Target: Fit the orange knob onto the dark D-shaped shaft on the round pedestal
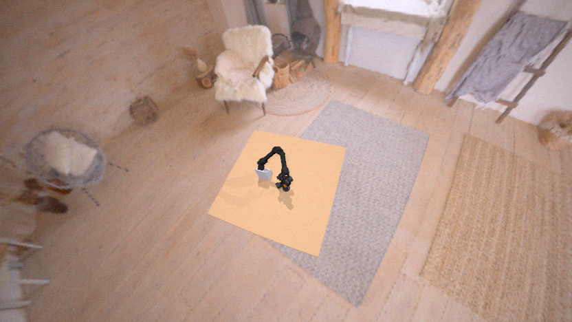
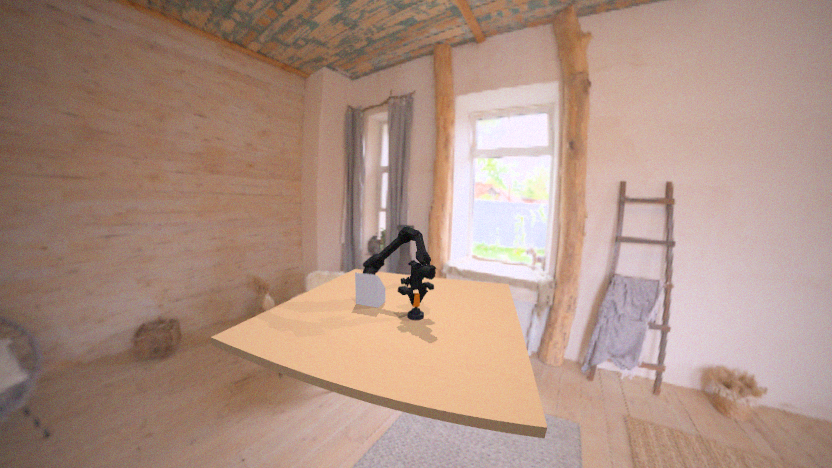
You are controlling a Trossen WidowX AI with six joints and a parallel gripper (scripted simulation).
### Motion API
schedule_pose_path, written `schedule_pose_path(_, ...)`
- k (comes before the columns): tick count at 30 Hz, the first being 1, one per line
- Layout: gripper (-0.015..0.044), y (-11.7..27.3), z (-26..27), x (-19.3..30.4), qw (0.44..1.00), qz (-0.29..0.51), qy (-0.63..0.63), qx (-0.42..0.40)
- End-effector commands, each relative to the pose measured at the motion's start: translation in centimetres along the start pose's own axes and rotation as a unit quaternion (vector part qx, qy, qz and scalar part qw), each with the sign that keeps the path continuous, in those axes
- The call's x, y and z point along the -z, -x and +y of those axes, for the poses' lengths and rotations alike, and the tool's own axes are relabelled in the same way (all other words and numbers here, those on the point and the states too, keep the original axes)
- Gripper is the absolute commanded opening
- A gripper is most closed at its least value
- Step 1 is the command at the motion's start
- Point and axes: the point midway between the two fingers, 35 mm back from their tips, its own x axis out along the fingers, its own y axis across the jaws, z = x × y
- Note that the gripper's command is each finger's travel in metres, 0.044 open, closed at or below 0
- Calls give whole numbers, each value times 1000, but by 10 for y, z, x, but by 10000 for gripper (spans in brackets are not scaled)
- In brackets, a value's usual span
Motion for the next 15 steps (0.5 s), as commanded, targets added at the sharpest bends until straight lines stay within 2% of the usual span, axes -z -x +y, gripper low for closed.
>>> schedule_pose_path(1, 0, 0, 1, 3, 1000, 2, 16, 0)
schedule_pose_path(15, 0, 0, -1, 1, 1000, 2, 16, 0)
